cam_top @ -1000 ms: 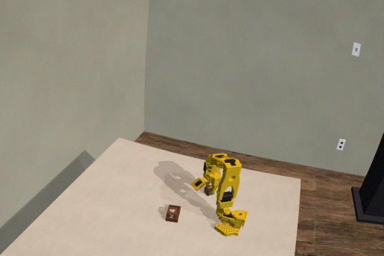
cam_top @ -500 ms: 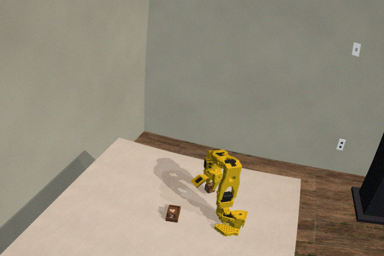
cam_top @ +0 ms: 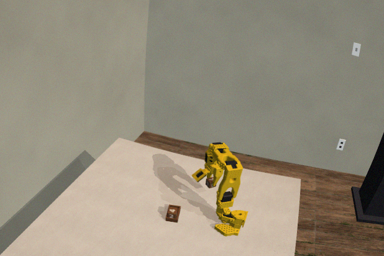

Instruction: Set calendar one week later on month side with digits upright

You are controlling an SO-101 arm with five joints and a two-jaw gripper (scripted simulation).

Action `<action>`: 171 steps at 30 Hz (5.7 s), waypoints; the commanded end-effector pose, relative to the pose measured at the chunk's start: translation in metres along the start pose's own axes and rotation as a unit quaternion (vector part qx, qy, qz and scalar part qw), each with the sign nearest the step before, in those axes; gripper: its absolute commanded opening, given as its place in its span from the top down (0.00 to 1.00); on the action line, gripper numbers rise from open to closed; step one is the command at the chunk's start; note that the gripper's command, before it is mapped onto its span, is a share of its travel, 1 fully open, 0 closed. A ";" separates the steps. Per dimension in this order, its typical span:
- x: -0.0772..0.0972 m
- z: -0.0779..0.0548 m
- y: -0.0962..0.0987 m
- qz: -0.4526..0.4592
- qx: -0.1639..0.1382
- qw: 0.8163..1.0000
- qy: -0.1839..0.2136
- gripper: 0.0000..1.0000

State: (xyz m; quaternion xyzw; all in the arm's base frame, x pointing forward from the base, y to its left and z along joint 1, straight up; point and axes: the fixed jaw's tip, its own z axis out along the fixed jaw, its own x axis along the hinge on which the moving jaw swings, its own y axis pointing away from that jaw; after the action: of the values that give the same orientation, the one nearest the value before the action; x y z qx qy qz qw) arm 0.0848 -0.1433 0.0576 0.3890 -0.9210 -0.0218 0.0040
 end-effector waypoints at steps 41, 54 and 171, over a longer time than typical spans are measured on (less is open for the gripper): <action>-0.149 -0.009 0.024 -0.434 0.028 0.901 0.011 1.00; -0.159 -0.008 0.033 -0.467 0.027 0.884 0.012 1.00; -0.158 -0.013 0.032 -0.470 0.038 0.882 0.009 1.00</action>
State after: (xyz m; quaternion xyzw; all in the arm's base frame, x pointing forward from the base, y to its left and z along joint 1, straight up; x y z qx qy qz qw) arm 0.1702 -0.0064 0.0670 0.7776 -0.6288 0.0005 0.0006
